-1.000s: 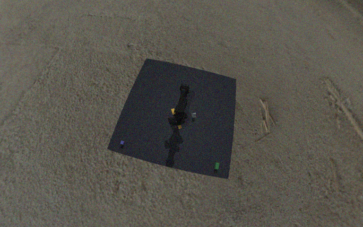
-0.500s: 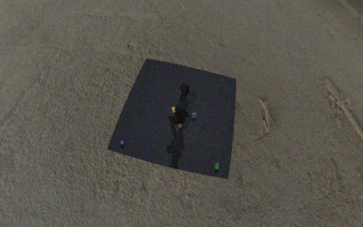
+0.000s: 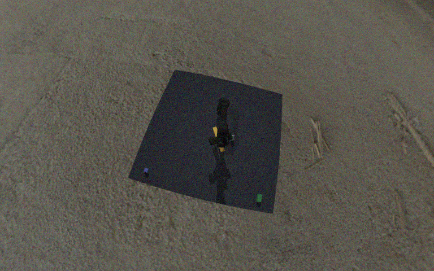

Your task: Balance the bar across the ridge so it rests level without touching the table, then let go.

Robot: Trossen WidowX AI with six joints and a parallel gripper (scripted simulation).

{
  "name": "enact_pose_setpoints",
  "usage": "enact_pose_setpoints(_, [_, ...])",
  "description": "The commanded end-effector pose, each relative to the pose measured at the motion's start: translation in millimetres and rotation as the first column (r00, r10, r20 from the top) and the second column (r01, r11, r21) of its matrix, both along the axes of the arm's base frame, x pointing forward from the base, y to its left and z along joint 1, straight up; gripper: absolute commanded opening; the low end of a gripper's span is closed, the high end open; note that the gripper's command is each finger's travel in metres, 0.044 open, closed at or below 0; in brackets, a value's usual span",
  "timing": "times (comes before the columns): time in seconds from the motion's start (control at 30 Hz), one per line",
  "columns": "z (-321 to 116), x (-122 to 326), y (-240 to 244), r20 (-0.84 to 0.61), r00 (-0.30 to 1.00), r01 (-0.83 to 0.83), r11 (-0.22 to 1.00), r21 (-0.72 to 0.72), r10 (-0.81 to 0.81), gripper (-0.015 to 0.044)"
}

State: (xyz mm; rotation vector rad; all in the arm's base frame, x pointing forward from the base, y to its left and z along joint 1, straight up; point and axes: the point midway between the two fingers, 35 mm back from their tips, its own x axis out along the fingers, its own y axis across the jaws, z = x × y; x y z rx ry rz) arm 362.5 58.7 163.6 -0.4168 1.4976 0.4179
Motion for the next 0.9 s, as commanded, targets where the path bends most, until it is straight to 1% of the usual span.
enact_pose_setpoints(0.0, [2, -8, 13, 0.003, 1.0, 0.019, 1.0, -0.002, -0.019, 0.0])
enact_pose_setpoints(0.87, [1, -68, 95, -0.005, 0.989, 0.145, 0.989, 0.01, -0.145, 0.0])
